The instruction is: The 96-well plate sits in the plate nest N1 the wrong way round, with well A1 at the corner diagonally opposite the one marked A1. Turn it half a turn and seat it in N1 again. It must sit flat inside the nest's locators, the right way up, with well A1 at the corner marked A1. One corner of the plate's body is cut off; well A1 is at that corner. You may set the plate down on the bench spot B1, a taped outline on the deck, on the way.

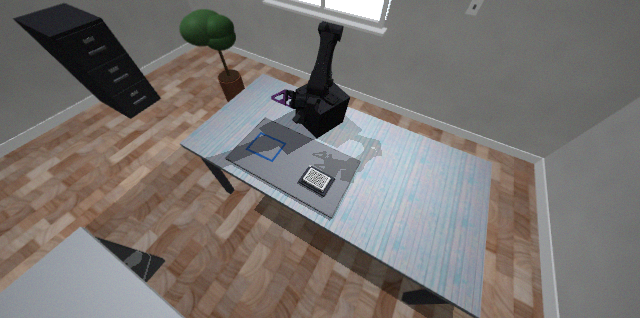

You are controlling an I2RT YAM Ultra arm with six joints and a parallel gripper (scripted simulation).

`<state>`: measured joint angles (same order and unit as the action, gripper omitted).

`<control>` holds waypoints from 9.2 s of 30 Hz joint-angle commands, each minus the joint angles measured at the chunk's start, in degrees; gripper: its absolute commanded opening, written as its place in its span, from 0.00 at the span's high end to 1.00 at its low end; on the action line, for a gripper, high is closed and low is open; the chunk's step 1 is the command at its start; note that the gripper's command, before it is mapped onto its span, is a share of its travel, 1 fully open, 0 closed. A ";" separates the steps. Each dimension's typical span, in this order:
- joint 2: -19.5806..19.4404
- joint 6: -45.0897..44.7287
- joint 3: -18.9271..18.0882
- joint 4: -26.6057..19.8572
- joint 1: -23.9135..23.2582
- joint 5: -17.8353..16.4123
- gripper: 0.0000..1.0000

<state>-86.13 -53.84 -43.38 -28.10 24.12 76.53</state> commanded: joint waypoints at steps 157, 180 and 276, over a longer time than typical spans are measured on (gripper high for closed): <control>-53.53 -9.85 -48.88 -9.13 8.98 -81.02 0.00; -54.24 -9.79 -48.91 -8.46 9.03 -81.02 0.00; -66.13 -9.03 -52.20 0.19 9.79 -80.96 1.00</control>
<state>-152.77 -62.92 -95.35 -27.97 33.95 -4.16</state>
